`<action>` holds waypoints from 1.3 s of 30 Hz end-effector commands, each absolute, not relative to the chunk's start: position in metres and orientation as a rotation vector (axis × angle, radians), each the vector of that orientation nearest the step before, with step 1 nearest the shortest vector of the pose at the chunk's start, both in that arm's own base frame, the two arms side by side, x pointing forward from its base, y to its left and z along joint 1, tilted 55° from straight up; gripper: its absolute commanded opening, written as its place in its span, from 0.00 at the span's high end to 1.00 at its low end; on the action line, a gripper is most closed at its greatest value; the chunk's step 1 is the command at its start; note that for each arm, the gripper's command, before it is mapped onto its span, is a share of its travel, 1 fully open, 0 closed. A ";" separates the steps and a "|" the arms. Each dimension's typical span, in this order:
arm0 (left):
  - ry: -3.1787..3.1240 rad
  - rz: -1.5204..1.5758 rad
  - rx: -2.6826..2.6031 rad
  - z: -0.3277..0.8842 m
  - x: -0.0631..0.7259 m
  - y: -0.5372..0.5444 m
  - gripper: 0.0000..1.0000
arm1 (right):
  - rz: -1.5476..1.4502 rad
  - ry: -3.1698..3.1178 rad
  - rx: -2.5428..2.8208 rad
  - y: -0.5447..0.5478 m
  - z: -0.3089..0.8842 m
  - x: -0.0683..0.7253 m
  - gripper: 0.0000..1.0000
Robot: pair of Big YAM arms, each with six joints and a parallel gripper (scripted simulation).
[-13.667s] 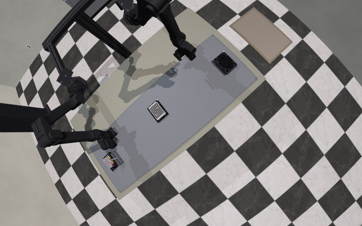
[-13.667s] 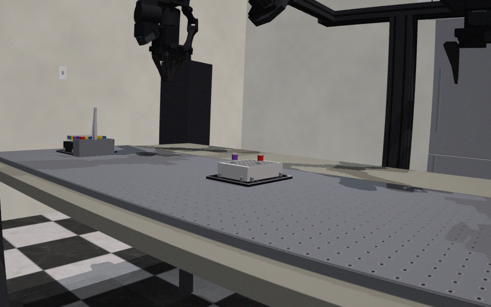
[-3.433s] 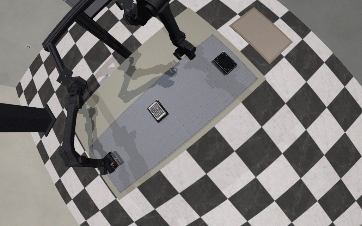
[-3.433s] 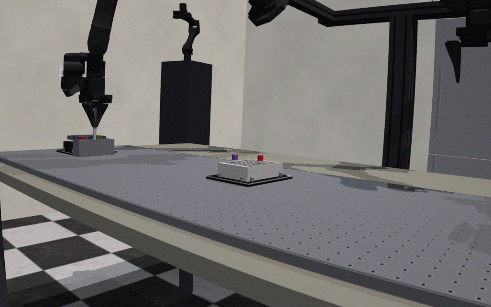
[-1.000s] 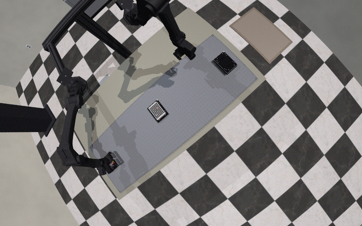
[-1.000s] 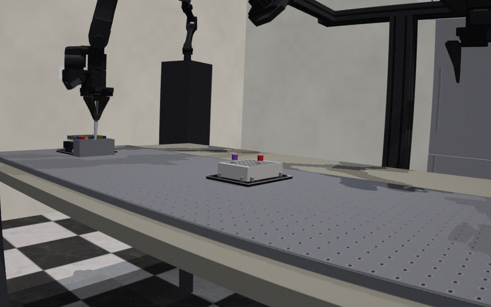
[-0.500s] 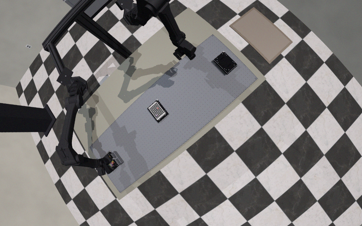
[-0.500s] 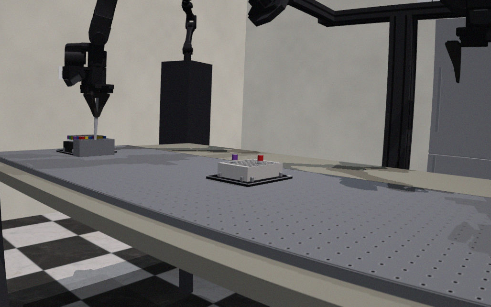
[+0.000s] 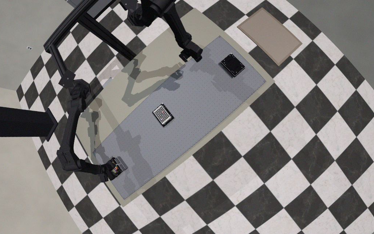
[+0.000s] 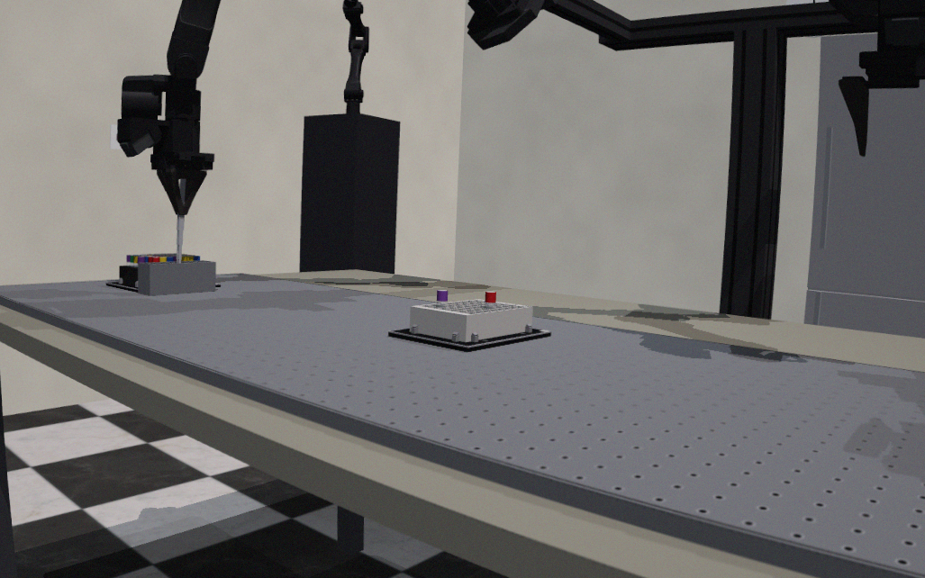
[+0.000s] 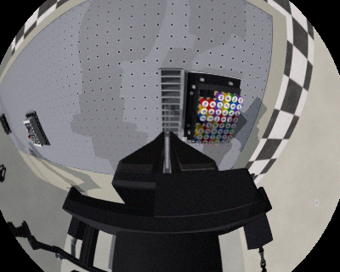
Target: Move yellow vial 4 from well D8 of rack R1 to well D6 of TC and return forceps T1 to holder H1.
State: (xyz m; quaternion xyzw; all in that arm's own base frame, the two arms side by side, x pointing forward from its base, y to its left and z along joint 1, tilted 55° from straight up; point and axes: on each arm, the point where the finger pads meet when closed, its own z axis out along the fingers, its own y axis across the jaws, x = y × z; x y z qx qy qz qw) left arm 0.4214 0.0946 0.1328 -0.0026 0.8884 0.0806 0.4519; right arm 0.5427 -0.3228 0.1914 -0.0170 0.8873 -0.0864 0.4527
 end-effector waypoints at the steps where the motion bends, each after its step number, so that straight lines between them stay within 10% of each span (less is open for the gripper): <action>1: 2.145 0.220 0.004 0.150 0.424 0.098 0.00 | -0.251 2.170 -0.041 -0.332 0.214 0.528 0.93; 39: 2.145 0.220 0.004 0.150 0.424 0.098 0.00 | -0.251 2.170 -0.041 -0.329 0.227 0.510 0.93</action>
